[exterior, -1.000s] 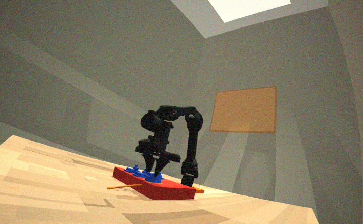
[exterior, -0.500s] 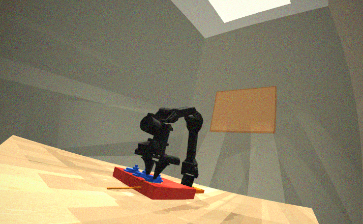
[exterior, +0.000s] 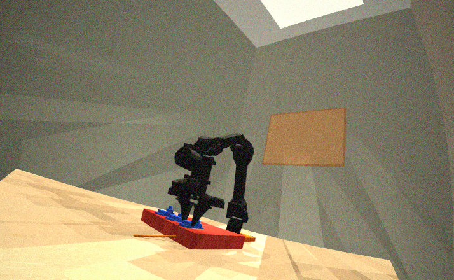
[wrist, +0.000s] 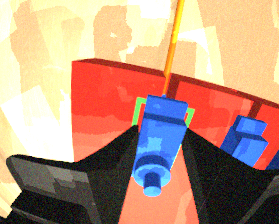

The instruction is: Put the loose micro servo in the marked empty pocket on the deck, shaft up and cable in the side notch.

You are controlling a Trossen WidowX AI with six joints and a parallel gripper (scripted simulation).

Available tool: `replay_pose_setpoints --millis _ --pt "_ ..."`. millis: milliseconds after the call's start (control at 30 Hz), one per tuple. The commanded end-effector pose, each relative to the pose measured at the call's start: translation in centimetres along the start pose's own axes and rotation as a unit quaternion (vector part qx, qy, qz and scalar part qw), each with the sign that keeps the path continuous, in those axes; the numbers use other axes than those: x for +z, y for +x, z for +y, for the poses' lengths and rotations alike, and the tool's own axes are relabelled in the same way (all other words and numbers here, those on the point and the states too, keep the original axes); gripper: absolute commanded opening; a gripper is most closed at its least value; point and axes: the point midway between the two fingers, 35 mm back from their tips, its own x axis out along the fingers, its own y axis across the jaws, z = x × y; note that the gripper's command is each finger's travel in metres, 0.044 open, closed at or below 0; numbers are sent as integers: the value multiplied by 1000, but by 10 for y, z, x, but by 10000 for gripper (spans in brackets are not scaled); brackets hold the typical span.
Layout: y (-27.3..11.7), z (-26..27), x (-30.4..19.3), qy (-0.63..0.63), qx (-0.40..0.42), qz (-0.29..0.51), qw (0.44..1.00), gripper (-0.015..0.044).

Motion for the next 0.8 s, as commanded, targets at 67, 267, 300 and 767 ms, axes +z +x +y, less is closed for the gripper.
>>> replay_pose_setpoints --millis 67,267,300,767 --pt "0 0 0 0 0 0 1000 187" --pt "-34 0 -4 0 0 0 1000 187" --pt "-35 0 -4 0 0 0 1000 187" --pt "-88 16 -89 1 0 3 1000 440"
